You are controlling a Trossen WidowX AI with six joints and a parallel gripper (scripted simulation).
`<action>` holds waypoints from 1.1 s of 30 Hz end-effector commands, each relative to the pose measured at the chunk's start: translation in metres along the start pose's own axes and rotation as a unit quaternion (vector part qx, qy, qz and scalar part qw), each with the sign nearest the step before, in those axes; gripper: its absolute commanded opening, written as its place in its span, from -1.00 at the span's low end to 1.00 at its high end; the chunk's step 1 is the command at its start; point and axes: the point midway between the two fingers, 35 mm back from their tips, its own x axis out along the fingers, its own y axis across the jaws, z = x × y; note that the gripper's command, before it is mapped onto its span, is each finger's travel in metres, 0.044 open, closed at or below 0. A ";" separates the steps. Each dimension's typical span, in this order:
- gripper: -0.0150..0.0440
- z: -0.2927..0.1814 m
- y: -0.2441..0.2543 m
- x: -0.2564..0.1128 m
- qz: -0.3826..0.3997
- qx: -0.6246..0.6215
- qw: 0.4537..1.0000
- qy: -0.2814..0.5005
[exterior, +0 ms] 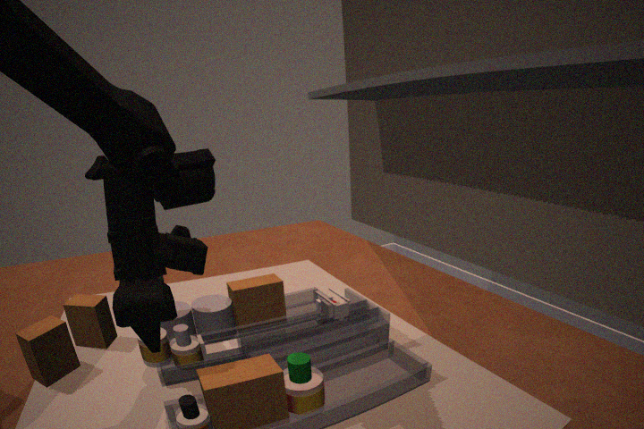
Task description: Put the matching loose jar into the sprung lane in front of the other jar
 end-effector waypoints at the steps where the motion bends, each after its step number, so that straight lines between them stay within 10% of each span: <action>1: -0.49 0.011 -0.002 -0.003 -0.001 0.006 1.000 -0.011; 33: -0.49 0.025 -0.004 -0.008 -0.001 0.006 1.000 -0.011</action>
